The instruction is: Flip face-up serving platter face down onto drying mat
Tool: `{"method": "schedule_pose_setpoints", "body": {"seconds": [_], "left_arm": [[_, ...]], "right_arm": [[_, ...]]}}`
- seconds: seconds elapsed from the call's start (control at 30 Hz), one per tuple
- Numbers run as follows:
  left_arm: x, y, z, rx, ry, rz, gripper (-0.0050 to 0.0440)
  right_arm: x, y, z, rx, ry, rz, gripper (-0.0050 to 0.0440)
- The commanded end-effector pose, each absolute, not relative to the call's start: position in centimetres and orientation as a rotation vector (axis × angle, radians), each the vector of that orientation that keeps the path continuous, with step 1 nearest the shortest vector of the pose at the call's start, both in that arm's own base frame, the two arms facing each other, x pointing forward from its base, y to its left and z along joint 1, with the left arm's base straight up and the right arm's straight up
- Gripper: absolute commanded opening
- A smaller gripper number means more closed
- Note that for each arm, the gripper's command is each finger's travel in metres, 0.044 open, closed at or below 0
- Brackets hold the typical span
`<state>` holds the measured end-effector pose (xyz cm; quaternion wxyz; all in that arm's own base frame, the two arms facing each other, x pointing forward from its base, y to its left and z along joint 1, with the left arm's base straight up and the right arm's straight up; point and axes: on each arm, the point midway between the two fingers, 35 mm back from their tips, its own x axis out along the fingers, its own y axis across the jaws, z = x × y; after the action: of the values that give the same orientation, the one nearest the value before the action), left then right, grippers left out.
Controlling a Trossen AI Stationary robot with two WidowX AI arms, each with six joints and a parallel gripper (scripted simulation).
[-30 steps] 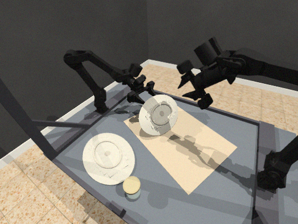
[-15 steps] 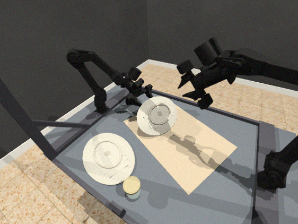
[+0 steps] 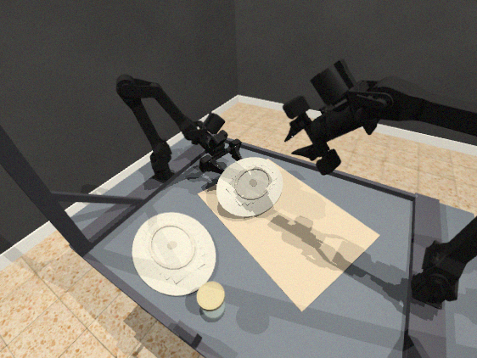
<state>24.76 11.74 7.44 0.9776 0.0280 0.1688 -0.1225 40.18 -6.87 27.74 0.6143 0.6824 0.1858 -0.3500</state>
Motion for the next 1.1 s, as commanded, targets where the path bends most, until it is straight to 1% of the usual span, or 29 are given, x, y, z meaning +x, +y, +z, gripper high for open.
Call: {"method": "schedule_pose_setpoints", "body": {"seconds": [0.0, 0.33, 0.37, 0.43, 0.5, 0.8, 0.83, 1.07], "left_arm": [[24.3, 11.9, 6.7, 0.069, 0.32, -0.256, 0.04], [23.6, 12.2, 4.3, 0.08, 0.31, -0.26, 0.04], [24.0, 12.4, 5.1, 0.087, 0.307, -0.259, 0.04], [24.0, 12.4, 5.1, 0.087, 0.307, -0.259, 0.04], [23.4, 12.2, 3.4, 0.078, 0.312, -0.26, 0.04], [23.1, 12.4, 1.0, 0.076, 0.306, -0.257, 0.04], [23.4, 12.6, 2.0, 0.07, 0.319, -0.258, 0.04], [23.4, 12.6, 2.2, 0.076, 0.316, -0.258, 0.04]], "right_arm": [[40.0, -6.8, 29.5, 1.583, 0.391, -0.773, 0.016], [40.0, -6.8, 29.5, 1.583, 0.391, -0.773, 0.016], [40.0, -6.8, 29.5, 1.583, 0.391, -0.773, 0.016], [40.0, -6.8, 29.5, 1.583, 0.391, -0.773, 0.016], [40.0, -6.8, 29.5, 1.583, 0.391, -0.773, 0.016], [40.0, -6.8, 29.5, 1.583, 0.391, -0.773, 0.016], [40.0, -6.8, 29.5, 1.583, 0.391, -0.773, 0.016], [40.0, -6.8, 29.5, 1.583, 0.391, -0.773, 0.016]]}}
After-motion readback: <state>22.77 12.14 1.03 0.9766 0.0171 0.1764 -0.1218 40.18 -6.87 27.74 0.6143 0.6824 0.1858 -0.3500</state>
